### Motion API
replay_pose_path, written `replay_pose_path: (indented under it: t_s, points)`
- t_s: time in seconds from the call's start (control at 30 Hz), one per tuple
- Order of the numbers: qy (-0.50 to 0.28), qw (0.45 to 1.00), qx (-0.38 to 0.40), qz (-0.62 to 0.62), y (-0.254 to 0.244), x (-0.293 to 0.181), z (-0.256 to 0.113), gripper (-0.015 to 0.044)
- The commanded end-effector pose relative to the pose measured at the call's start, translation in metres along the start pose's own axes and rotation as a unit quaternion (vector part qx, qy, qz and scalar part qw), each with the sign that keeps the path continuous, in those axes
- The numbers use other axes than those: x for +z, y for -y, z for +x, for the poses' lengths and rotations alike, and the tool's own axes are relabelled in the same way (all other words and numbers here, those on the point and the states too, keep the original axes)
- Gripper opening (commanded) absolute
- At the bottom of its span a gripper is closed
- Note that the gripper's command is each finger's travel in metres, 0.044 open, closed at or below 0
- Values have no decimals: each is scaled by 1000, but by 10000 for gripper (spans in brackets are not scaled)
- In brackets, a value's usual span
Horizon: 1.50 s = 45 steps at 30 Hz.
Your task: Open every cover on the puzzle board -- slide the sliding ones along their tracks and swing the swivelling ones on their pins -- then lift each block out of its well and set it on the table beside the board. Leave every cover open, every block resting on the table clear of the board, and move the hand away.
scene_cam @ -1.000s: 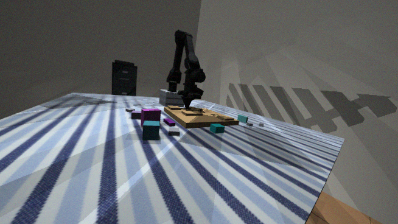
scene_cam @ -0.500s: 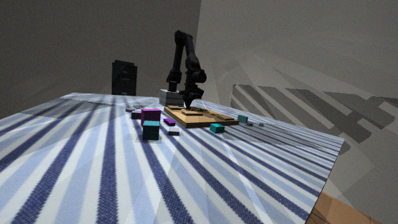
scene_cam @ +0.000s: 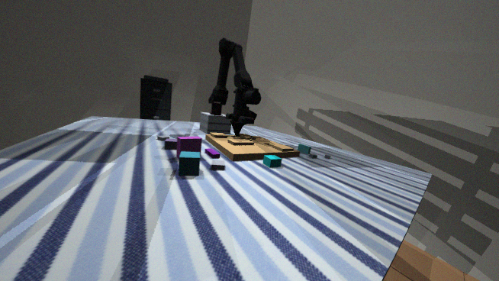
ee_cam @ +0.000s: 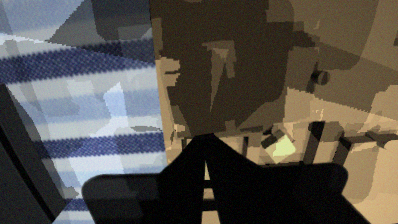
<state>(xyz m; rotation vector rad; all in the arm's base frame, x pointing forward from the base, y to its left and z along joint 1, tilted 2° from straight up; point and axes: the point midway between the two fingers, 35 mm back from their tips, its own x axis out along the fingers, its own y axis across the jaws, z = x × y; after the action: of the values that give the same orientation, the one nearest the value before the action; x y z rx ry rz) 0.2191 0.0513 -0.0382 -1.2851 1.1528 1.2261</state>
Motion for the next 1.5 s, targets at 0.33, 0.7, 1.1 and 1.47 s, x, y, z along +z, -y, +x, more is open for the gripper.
replay_pose_path:
  t_s: [0.33,0.7,1.1,1.47]
  points:
    - [-1,1000,0,1,-4,8,-8,0]
    - [-1,1000,0,1,-4,8,-22,0]
    - [-1,1000,0,1,-4,9,-37,0]
    - [0,1000,2,8,-5,9,-44,0]
